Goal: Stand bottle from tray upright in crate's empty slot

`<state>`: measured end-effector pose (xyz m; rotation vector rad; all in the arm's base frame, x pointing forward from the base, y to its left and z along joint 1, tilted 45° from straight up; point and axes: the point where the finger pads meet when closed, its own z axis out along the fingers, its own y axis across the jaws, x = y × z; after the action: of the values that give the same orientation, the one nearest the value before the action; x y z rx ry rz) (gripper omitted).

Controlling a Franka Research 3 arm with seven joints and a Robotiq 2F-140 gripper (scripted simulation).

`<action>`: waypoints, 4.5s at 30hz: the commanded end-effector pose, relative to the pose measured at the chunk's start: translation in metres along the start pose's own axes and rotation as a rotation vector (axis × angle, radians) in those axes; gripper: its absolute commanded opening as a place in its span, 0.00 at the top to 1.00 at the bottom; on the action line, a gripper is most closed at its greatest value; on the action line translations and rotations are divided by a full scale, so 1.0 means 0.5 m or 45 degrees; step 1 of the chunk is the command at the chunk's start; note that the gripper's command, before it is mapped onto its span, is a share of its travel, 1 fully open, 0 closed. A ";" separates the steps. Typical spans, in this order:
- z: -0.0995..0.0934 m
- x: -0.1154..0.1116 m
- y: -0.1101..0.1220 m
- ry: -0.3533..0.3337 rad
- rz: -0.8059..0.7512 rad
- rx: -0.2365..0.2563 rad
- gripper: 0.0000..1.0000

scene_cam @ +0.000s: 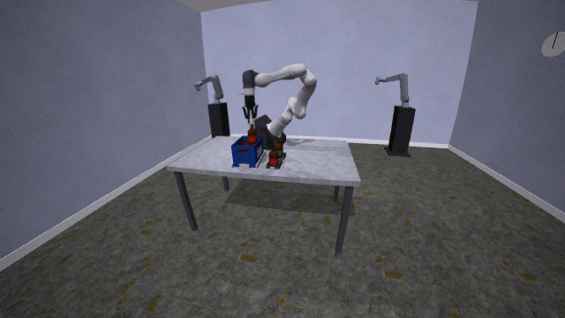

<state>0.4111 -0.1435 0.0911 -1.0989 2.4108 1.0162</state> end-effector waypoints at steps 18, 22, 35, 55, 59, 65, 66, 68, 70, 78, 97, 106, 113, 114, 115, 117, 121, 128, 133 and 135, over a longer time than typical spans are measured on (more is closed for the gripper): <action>0.001 -0.002 -0.003 -0.003 -0.006 0.005 1.00; 0.001 -0.002 -0.003 -0.003 -0.006 0.005 1.00; 0.001 -0.002 -0.003 -0.003 -0.006 0.005 1.00; 0.008 -0.010 0.000 -0.003 -0.006 0.005 1.00; 0.008 -0.010 0.000 -0.003 -0.006 0.005 1.00; 0.008 -0.010 0.000 -0.003 -0.006 0.005 1.00; 0.008 -0.010 0.000 -0.003 -0.006 0.005 1.00; 0.008 -0.010 0.000 -0.003 -0.006 0.005 1.00; 0.008 -0.010 0.000 -0.003 -0.006 0.005 1.00; 0.008 -0.010 0.000 -0.003 -0.006 0.005 1.00; 0.008 -0.010 0.000 -0.003 -0.006 0.005 1.00; 0.010 -0.010 0.000 -0.003 -0.006 0.005 1.00; 0.018 -0.010 0.000 -0.003 -0.006 0.005 1.00; 0.020 -0.010 0.000 -0.003 -0.006 0.005 1.00; 0.020 -0.010 0.000 -0.003 -0.006 0.005 1.00; 0.021 -0.011 0.000 -0.003 -0.006 0.005 1.00; 0.029 -0.011 0.000 -0.003 -0.006 0.005 1.00; 0.046 -0.011 0.000 -0.003 -0.006 0.005 1.00; 0.053 -0.011 -0.001 -0.003 -0.006 0.005 1.00; 0.058 -0.012 -0.001 -0.003 -0.006 0.005 1.00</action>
<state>0.4119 -0.1201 0.0759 -1.0994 2.4096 1.0236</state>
